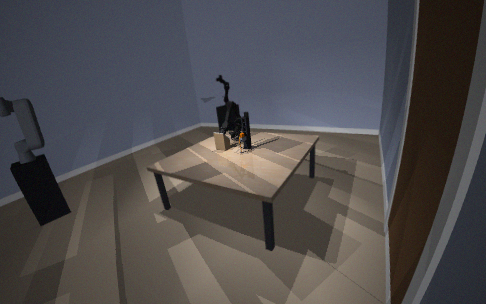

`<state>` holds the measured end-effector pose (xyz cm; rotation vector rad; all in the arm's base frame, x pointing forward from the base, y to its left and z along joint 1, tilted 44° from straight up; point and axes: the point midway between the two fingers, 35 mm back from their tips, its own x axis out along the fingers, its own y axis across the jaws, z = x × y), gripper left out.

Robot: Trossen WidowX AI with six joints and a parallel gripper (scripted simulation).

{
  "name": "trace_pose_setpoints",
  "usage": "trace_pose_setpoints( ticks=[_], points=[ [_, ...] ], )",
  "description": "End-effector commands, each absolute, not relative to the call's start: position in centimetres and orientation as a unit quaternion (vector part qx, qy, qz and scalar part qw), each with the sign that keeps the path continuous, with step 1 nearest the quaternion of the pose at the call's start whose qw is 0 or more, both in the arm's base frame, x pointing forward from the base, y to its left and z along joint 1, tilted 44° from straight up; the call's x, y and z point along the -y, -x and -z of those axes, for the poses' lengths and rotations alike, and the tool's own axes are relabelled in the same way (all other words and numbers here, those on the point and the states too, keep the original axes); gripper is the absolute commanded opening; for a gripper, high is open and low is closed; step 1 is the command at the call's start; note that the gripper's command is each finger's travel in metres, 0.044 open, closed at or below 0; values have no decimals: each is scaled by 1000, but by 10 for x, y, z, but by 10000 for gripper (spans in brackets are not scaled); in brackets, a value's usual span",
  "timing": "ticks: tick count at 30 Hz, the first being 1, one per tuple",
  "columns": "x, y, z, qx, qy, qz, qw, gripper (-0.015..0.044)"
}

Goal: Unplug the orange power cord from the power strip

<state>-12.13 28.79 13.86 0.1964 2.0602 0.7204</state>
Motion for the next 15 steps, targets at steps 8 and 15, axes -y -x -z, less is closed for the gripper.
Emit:
trace_pose_setpoints(
  ticks=[8,15],
  points=[
    [-323,27,-168,-741,-143,-372,541,160],
    [-332,-42,-168,-693,-171,-365,597,160]
  ],
)
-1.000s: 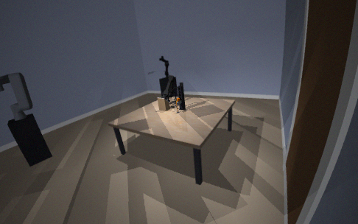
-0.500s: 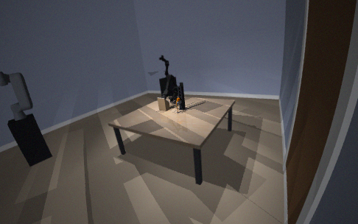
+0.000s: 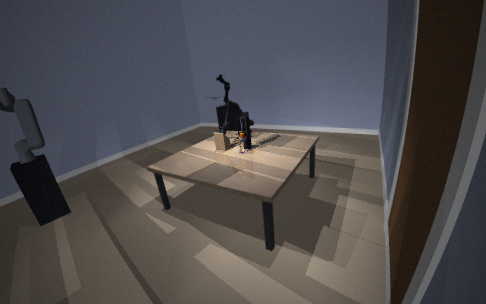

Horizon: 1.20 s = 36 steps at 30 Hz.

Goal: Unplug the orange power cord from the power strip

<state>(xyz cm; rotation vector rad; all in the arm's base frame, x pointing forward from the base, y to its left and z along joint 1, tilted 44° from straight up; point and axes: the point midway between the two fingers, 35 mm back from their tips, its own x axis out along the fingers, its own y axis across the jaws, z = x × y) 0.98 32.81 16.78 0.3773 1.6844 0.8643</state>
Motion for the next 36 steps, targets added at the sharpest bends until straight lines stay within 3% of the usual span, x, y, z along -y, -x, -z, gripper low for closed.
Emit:
trace_pose_setpoints(
  ticks=[1,16,24,36],
  points=[
    [-332,-54,-168,-686,-174,-363,606,160],
    [-290,-219,-155,-594,-180,-305,723,160],
    [-228,-304,-145,-552,-165,-253,777,160],
    [-113,-374,-121,-551,-201,-133,799,160]
  ],
)
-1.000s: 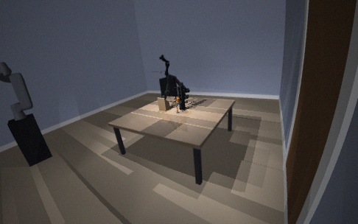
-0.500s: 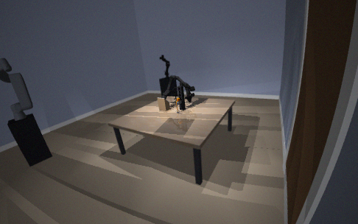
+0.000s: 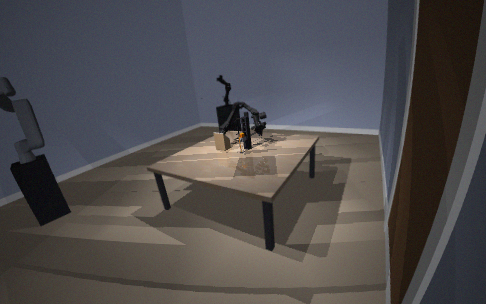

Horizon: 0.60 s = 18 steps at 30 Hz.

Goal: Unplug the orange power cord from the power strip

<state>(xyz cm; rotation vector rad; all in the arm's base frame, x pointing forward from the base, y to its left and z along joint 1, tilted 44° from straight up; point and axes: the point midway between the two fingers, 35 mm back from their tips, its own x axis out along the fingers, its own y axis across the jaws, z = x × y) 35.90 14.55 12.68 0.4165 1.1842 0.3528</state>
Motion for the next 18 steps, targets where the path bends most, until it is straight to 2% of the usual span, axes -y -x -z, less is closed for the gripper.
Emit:
trace_pose_setpoints(
  ticks=[1,8,10,18],
  points=[
    [-102,-379,-118,-551,-205,-122,800,160],
    [-29,-394,-101,-558,-240,-51,793,160],
    [-28,-392,-99,-567,-265,-41,779,160],
    [10,-364,-63,-629,-446,75,633,160]
  ],
)
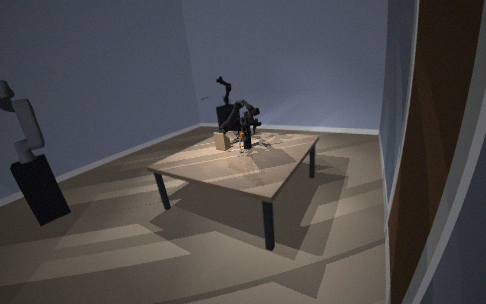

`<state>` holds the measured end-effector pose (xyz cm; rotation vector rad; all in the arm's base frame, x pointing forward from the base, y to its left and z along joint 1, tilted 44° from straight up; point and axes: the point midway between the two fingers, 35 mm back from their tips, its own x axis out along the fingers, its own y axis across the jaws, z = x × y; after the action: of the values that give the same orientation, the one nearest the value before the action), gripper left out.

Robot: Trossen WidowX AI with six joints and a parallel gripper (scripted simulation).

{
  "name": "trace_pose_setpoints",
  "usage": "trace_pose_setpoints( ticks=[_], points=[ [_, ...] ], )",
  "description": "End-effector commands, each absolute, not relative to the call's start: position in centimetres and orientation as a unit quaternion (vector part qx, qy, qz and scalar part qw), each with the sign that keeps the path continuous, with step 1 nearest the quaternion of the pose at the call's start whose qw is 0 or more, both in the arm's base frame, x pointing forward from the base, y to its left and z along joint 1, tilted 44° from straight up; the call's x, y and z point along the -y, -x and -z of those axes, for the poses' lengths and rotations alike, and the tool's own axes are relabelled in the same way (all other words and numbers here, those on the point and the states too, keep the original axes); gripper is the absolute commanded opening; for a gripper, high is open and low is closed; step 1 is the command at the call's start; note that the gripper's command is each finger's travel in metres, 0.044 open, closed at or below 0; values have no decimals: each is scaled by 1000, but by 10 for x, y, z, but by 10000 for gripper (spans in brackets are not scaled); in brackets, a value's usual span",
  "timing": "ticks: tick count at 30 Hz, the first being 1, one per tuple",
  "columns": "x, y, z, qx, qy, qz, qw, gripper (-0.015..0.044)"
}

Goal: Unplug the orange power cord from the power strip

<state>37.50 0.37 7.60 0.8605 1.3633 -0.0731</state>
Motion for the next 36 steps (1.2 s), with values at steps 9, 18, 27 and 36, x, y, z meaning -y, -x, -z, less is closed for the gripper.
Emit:
trace_pose_setpoints(
  ticks=[9,18,27,36],
  points=[
    [53,-280,-26,-685,-596,230,350,160],
    [56,-274,-25,-684,-610,243,320,160],
    [52,-274,-28,-684,-610,243,320,160],
    [41,-272,-38,-684,-610,242,319,160]
  ],
)
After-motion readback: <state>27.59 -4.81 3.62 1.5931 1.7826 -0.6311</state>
